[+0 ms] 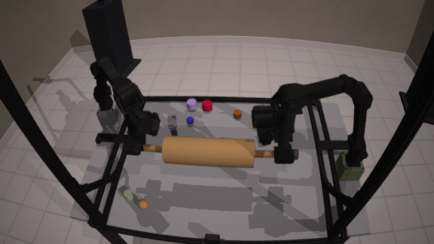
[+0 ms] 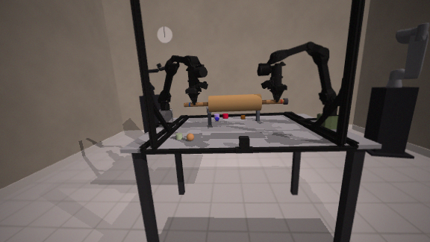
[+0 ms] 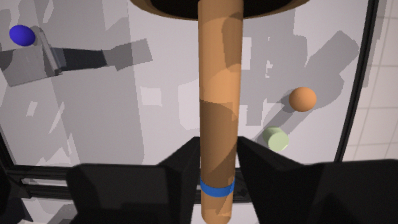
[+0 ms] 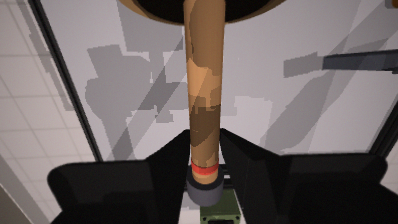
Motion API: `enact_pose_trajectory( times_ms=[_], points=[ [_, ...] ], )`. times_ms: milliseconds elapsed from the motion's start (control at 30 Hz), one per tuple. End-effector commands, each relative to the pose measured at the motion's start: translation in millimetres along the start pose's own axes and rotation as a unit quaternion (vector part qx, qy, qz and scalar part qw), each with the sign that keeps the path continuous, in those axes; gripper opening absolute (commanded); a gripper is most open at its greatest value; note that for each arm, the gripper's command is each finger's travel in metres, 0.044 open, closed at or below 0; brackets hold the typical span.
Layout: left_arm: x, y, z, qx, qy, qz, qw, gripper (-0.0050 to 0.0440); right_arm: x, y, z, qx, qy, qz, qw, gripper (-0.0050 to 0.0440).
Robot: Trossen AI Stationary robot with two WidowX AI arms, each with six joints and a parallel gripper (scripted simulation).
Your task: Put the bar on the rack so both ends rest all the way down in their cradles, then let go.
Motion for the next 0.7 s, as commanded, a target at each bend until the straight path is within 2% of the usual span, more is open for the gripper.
enact_pose_trajectory(
  times_ms=[0, 667],
  points=[
    [-1, 1, 6, -0.003, 0.016, -0.001, 1.000, 0.0000, -15, 6, -9, -0.013, 0.015, 0.001, 1.000, 0.0000],
    [-1, -13, 38, -0.001, 0.094, 0.001, 0.996, 0.0000, -90, -11, -45, -0.014, 0.093, -0.002, 0.996, 0.0000]
  ],
)
Point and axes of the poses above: on each arm, the point midway between the two fingers, 35 mm back from their tips, its own y axis back along the fingers, its own x axis across the jaws, z = x × y, the point moved 9 cm from there along y, back along the fingers, and after that the axes turned 9 degrees about y, right-handed, at the moved point
